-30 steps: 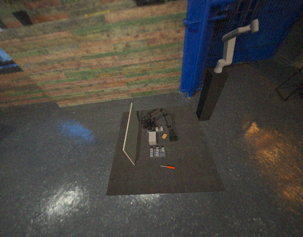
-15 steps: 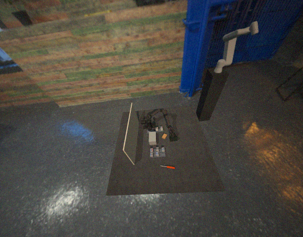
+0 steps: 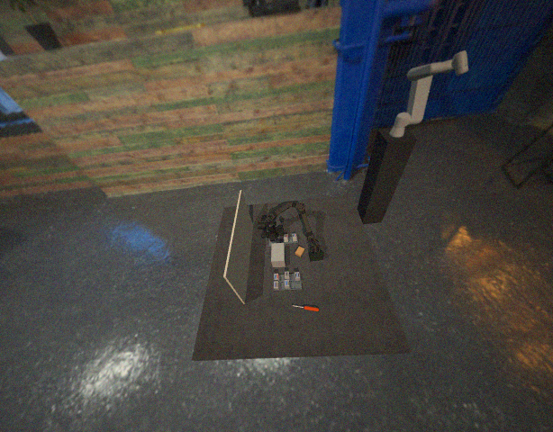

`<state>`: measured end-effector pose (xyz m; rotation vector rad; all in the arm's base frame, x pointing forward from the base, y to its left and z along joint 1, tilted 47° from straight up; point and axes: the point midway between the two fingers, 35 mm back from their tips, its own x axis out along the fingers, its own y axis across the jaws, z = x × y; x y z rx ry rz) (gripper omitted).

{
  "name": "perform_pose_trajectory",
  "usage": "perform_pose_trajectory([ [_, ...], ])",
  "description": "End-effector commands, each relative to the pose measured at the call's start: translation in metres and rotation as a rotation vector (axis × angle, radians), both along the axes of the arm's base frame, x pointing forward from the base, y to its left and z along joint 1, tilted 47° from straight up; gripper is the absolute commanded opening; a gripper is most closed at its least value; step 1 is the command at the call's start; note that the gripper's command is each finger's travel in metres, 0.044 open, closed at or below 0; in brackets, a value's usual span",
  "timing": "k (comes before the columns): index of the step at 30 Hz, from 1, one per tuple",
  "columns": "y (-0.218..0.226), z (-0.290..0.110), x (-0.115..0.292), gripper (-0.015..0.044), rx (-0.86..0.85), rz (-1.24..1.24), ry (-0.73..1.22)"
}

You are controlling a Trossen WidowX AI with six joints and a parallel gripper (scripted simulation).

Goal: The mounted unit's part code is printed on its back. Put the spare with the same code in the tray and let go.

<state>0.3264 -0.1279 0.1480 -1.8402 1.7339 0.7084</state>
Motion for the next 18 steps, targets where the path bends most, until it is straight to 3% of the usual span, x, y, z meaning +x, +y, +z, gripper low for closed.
perform_pose_trajectory([
  [1,0.001,0.000,0.000,0.0236,0.000,0.000,0.000],
  [9,0.001,0.000,0.000,0.0440,0.000,0.000,0.000],
  [12,0.008,0.006,0.001,0.0440,0.001,0.008,0.008],
  [18,0.071,0.064,-0.003,0.0440,-0.011,0.073,0.076],
])
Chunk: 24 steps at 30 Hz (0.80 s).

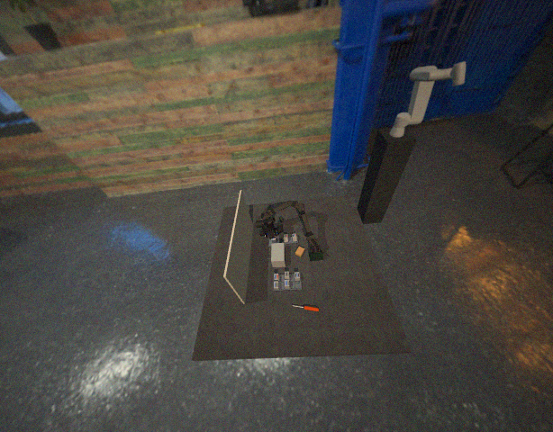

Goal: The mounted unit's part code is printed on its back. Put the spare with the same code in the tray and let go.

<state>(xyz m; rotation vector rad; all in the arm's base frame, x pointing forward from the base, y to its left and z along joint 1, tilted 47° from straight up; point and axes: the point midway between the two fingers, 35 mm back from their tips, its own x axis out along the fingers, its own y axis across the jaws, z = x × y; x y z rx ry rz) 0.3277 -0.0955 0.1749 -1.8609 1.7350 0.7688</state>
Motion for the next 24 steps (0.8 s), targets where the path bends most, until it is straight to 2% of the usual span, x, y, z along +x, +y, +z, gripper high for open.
perform_pose_trajectory([
  [1,0.0442,0.0425,-0.0063,0.0440,-0.020,0.052,0.038],
  [24,0.0429,0.0405,-0.0057,0.0440,-0.012,0.053,0.033],
])
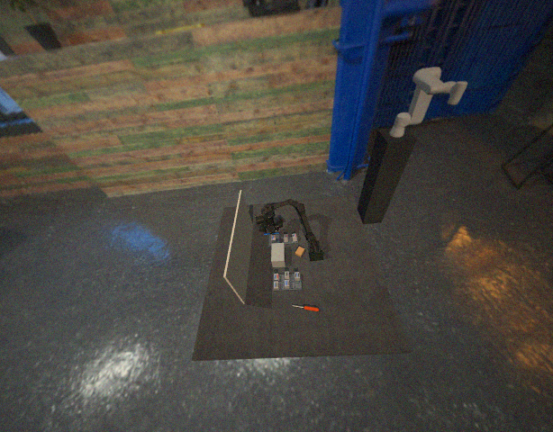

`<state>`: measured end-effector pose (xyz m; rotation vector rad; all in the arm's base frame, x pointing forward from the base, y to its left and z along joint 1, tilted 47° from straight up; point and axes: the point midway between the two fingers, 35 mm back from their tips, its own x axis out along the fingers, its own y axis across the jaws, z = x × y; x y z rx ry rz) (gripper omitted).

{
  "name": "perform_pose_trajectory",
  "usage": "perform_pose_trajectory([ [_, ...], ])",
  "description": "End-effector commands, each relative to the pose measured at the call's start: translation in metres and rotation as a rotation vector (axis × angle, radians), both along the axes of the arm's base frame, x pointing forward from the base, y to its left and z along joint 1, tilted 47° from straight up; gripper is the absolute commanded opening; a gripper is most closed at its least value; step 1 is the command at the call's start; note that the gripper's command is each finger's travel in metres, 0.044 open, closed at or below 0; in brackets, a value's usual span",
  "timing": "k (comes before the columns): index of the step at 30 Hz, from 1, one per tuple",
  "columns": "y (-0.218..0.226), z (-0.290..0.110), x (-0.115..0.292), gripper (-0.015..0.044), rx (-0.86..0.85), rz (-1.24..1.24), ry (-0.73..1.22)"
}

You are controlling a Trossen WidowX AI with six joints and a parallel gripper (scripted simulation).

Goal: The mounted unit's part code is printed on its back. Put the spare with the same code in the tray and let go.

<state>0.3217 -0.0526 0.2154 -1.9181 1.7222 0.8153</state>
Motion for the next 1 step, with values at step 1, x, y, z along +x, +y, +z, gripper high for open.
perform_pose_trajectory([
  [1,0.0000,0.0000,0.0003,0.0440,0.001,0.002,-0.001],
])
